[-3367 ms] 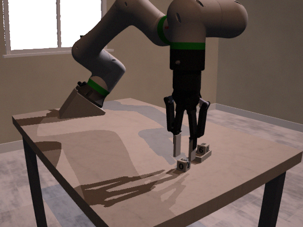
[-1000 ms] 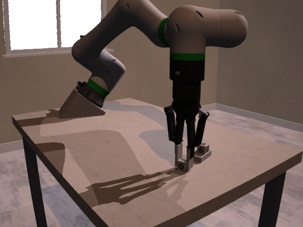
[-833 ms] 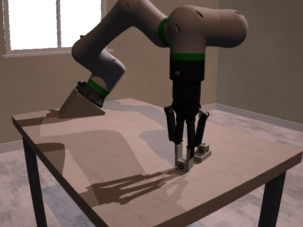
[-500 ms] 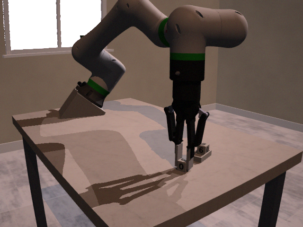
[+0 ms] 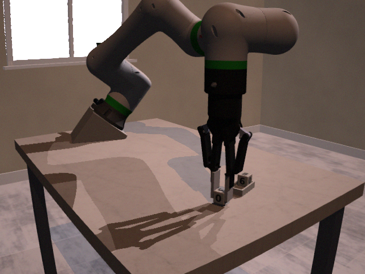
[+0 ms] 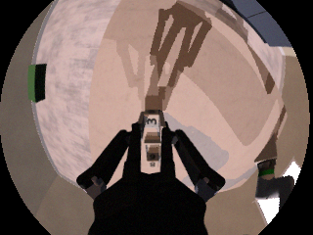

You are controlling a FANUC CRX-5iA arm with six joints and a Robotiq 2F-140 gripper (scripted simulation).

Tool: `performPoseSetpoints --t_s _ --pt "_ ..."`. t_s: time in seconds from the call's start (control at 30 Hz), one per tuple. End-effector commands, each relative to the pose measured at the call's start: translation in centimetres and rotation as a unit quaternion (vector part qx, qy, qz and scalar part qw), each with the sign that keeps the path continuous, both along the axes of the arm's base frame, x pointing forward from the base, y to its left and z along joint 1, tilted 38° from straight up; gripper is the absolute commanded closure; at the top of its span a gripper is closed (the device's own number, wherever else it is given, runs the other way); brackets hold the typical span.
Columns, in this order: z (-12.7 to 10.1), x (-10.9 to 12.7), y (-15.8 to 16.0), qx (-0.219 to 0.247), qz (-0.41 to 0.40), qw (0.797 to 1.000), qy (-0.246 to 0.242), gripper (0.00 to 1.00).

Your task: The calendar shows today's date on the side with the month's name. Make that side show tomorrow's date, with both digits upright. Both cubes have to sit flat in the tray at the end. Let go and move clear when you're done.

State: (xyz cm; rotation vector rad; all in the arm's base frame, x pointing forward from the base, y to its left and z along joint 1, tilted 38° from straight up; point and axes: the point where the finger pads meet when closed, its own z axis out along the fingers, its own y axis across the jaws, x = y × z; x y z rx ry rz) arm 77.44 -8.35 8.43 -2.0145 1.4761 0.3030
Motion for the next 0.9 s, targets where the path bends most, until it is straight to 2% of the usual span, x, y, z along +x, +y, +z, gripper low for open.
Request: performPoseSetpoints --t_s 0.0,0.23,0.5,0.87 --pt "1.6 -0.3 -1.2 0.000 0.000 1.000 0.000 0.76" --pt "5.6 -1.2 -4.3 0.000 0.000 1.000 0.000 0.76" --pt "7.2 -1.5 -5.5 0.000 0.000 1.000 0.000 0.76" --pt "7.3 -1.6 -5.5 0.000 0.000 1.000 0.000 0.76"
